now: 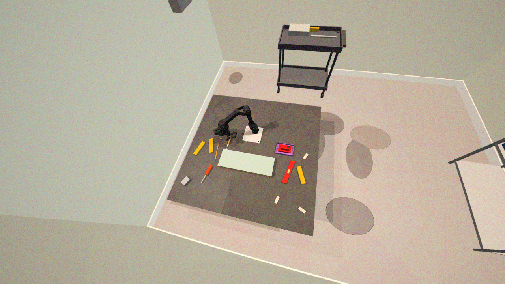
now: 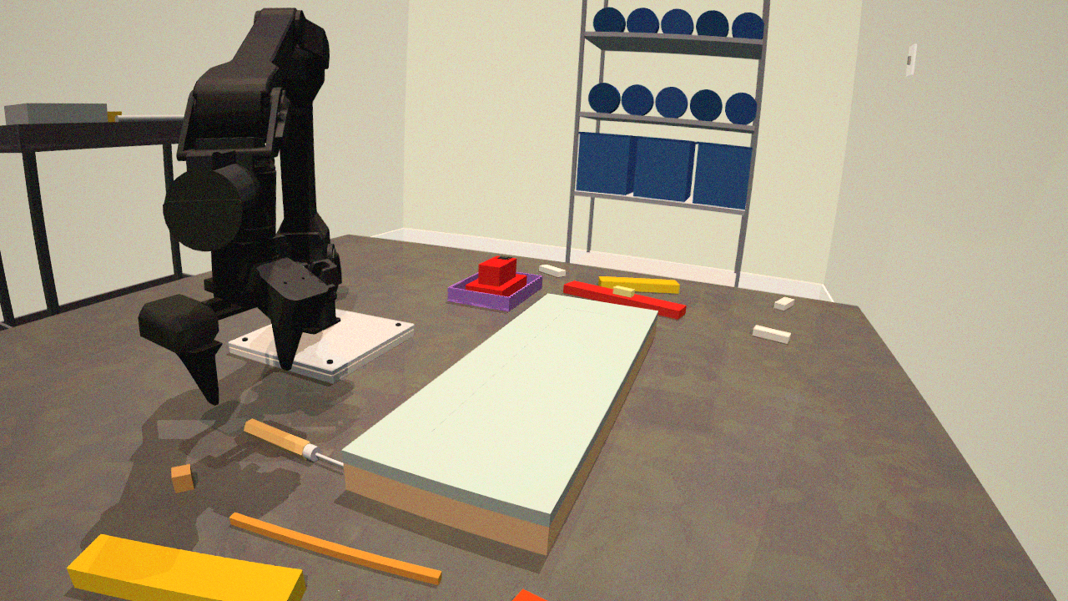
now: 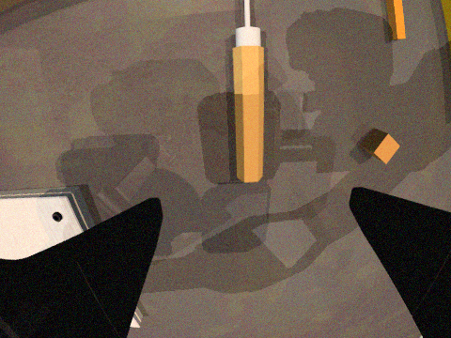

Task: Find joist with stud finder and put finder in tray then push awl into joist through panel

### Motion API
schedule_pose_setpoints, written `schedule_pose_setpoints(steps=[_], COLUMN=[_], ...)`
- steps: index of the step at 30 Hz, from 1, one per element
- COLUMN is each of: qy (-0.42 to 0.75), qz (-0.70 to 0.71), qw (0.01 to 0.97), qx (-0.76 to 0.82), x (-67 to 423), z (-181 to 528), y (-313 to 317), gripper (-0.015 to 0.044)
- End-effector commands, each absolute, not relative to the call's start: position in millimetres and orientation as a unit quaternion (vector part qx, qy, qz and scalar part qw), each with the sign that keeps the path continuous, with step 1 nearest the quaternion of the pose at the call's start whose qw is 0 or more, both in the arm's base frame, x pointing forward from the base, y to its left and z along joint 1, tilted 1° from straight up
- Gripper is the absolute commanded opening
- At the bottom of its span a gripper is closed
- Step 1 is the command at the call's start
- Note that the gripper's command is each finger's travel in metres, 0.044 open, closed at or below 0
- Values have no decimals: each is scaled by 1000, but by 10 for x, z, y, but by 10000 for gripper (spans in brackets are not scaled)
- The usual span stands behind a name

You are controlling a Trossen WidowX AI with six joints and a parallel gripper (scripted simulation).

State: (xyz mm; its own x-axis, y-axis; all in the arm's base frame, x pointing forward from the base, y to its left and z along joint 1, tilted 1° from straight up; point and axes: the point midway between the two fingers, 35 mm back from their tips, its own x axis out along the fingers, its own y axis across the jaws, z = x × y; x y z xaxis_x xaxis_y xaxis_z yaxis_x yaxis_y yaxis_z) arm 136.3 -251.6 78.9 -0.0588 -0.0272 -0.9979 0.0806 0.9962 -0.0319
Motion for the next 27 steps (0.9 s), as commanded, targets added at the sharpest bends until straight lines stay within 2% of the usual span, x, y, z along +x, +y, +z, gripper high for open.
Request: schedule_pose_setpoints(steps=[1, 27], qy=[730, 730], qz=[-36, -36], qw=[682, 682], qx=[22, 22], x=[1373, 1377], z=[760, 361], y=[-2530, -2545], gripper=[440, 440])
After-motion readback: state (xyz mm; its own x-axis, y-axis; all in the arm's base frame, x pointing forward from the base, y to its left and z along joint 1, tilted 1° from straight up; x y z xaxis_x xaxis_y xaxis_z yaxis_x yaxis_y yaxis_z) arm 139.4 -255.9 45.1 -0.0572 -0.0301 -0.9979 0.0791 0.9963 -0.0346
